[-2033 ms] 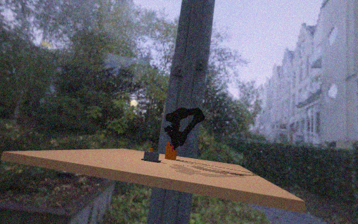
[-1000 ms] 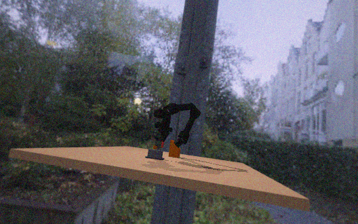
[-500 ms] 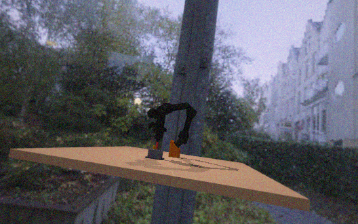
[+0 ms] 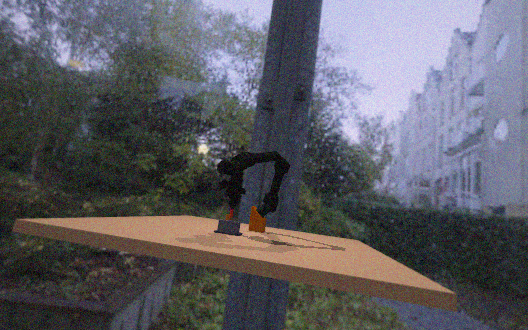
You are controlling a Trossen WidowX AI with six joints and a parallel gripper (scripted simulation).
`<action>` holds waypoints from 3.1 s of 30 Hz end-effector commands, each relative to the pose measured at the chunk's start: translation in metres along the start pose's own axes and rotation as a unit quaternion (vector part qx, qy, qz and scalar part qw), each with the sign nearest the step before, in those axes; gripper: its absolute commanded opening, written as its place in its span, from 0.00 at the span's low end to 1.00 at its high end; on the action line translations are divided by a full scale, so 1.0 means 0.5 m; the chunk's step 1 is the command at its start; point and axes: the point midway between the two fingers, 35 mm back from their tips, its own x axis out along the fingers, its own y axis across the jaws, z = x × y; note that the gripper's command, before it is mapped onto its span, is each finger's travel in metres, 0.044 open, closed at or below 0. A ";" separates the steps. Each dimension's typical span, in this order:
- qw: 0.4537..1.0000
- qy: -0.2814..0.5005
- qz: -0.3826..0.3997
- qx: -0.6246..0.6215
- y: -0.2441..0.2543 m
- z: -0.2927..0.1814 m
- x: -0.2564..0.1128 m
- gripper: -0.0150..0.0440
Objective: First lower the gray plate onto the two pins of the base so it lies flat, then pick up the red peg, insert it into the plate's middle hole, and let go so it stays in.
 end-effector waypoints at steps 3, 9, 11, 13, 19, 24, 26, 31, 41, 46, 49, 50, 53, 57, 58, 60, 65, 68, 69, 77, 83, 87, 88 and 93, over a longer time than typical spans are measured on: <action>1.000 0.000 -0.001 -0.001 -0.001 0.000 0.000 0.25; 1.000 0.000 0.000 0.000 0.000 0.000 0.001 0.25; 1.000 0.000 0.000 0.000 0.000 0.000 0.003 0.25; 1.000 0.000 -0.001 0.000 -0.001 0.000 0.007 0.25; 1.000 0.000 -0.002 -0.001 -0.003 0.001 0.026 0.25; 1.000 0.000 -0.003 -0.001 -0.003 0.001 0.037 0.25; 1.000 0.000 -0.003 -0.001 -0.003 0.002 0.037 0.25; 1.000 -0.002 -0.003 -0.003 -0.004 0.002 0.031 0.25; 1.000 -0.002 -0.003 -0.003 -0.003 0.002 0.032 0.25; 1.000 -0.002 -0.003 -0.003 0.000 0.000 0.035 0.25; 1.000 -0.002 -0.003 -0.003 0.002 0.000 0.036 0.25; 1.000 -0.002 -0.003 -0.003 0.002 0.000 0.036 0.25; 1.000 -0.002 -0.003 -0.003 0.001 0.000 0.037 0.25; 1.000 -0.003 -0.005 -0.004 0.000 0.001 0.036 0.25; 1.000 -0.003 -0.005 -0.004 0.000 0.001 0.036 0.25; 1.000 -0.003 -0.005 -0.004 0.000 0.001 0.036 0.25; 1.000 -0.003 -0.005 -0.004 0.000 0.001 0.036 0.34; 1.000 -0.003 -0.005 -0.004 0.000 0.001 0.036 0.48; 1.000 -0.003 -0.005 -0.004 0.000 0.001 0.036 0.51; 1.000 -0.003 -0.005 -0.004 0.000 0.001 0.036 0.51; 1.000 -0.001 -0.003 -0.003 0.000 0.001 0.031 0.51; 1.000 0.000 -0.003 -0.001 0.000 0.002 0.023 0.51; 1.000 0.000 -0.003 -0.001 0.000 0.002 0.021 0.51; 1.000 0.000 -0.003 -0.001 0.000 0.003 0.012 0.51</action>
